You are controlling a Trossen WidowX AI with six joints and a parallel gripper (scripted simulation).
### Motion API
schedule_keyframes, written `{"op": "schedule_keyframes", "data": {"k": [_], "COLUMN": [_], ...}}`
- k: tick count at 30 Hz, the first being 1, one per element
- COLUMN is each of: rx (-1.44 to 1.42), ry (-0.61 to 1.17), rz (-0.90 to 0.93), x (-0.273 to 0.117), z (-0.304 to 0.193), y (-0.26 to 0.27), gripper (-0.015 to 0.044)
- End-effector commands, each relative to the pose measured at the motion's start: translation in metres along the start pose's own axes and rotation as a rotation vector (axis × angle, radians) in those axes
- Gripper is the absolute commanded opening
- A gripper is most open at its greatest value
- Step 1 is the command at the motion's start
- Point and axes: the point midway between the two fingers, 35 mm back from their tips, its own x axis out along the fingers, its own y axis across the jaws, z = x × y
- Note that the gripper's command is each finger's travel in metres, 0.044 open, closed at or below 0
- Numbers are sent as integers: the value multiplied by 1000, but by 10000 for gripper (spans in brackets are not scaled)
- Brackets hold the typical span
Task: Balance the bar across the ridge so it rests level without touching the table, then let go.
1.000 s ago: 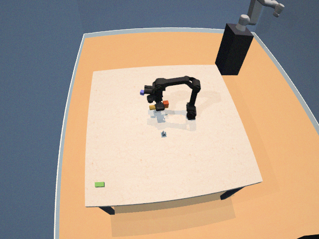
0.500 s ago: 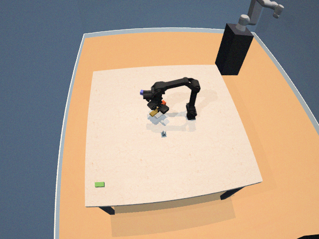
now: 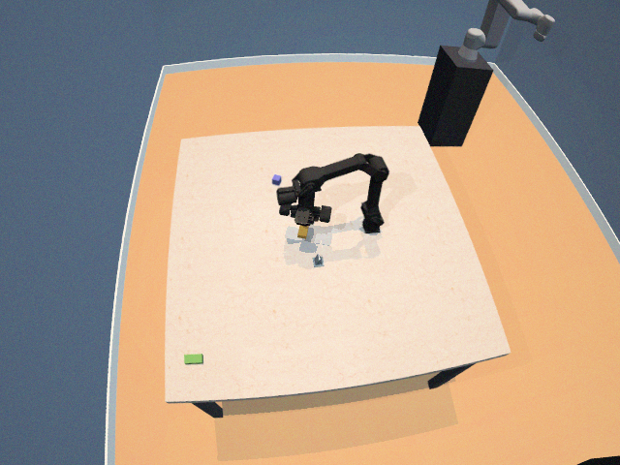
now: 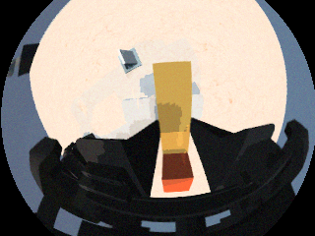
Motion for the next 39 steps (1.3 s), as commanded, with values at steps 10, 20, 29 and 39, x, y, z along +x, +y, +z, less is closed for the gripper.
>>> {"op": "schedule_keyframes", "data": {"k": [10, 20, 29, 39], "rx": [-492, -891, -1250, -1649], "ry": [-5, -9, -12, -16], "rz": [2, 2, 1, -1], "x": [-1, -1, -1, -2], "z": [37, 64, 85, 99], "y": [13, 31, 54, 85], "gripper": [0, 0, 0, 0]}}
